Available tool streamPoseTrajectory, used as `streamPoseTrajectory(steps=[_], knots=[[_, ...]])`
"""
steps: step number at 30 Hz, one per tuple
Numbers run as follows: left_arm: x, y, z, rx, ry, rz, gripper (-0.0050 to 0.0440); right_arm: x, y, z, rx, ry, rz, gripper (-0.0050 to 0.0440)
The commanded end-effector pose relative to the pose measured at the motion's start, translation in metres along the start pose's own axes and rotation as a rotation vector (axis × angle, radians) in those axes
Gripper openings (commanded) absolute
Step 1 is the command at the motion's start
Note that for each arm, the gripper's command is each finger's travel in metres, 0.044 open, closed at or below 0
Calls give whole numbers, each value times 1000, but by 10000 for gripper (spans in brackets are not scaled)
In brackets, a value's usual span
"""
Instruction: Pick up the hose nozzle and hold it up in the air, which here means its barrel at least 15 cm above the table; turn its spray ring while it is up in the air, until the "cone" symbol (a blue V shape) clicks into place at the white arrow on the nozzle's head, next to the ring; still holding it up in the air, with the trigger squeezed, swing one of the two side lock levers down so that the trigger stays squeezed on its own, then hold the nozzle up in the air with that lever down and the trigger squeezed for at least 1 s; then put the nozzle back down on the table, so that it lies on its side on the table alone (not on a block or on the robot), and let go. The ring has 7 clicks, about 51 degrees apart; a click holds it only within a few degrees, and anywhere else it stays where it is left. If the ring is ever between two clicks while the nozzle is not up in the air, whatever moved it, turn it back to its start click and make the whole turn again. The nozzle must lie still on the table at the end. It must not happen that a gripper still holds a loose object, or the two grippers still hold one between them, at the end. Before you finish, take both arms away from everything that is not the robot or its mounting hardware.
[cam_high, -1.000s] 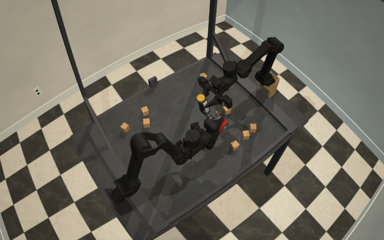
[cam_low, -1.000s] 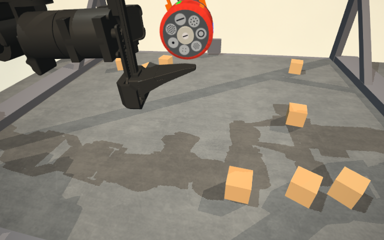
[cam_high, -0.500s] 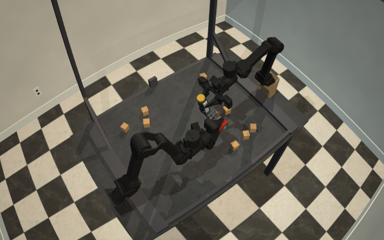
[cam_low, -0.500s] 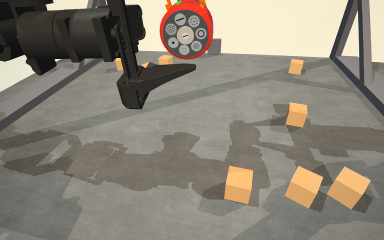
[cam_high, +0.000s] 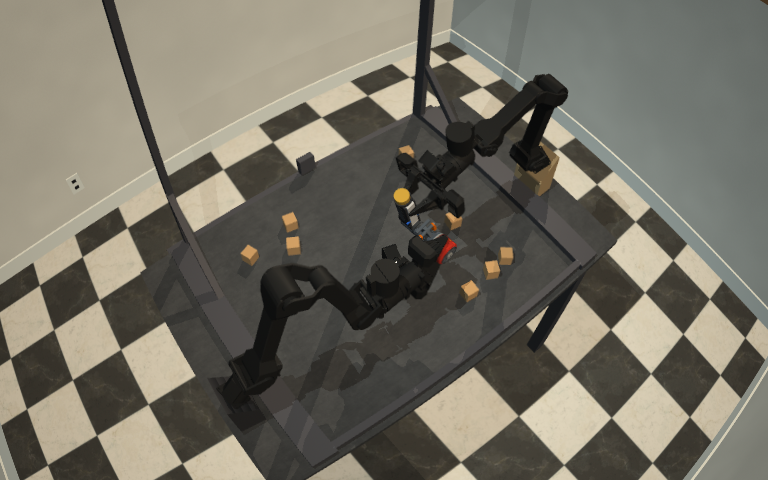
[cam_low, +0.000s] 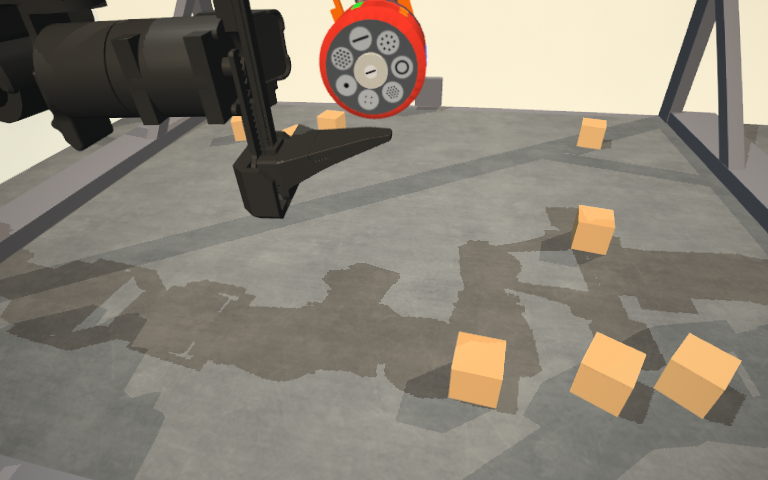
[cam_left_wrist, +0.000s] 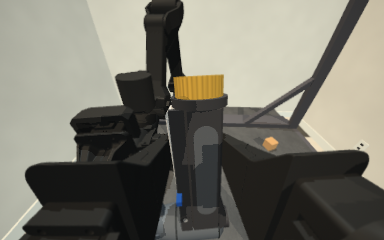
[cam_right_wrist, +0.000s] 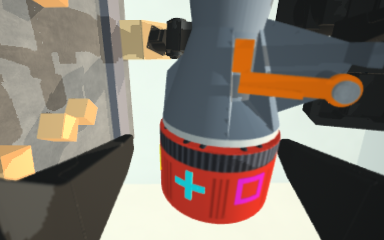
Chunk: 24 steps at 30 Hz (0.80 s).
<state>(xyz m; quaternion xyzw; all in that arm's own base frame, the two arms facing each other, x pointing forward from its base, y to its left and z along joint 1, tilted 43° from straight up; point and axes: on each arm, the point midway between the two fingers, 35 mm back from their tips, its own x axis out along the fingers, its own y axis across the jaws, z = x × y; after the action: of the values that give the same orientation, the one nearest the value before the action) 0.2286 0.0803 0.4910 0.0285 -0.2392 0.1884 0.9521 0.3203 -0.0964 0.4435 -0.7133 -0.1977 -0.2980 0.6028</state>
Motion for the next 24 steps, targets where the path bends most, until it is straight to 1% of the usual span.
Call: streamPoseTrajectory(steps=[1, 7, 18, 24], knots=[[-6, 1, 22, -1, -56, 0, 170, 1, -12, 0, -9, 1, -25, 414], [-6, 1, 22, -1, -56, 0, 170, 1, -12, 0, -9, 1, -25, 414], [-6, 1, 22, -1, -56, 0, 170, -30, -12, 0, -9, 0, -26, 414], [-6, 1, 22, -1, -56, 0, 170, -41, -11, 1, -8, -1, -27, 414]])
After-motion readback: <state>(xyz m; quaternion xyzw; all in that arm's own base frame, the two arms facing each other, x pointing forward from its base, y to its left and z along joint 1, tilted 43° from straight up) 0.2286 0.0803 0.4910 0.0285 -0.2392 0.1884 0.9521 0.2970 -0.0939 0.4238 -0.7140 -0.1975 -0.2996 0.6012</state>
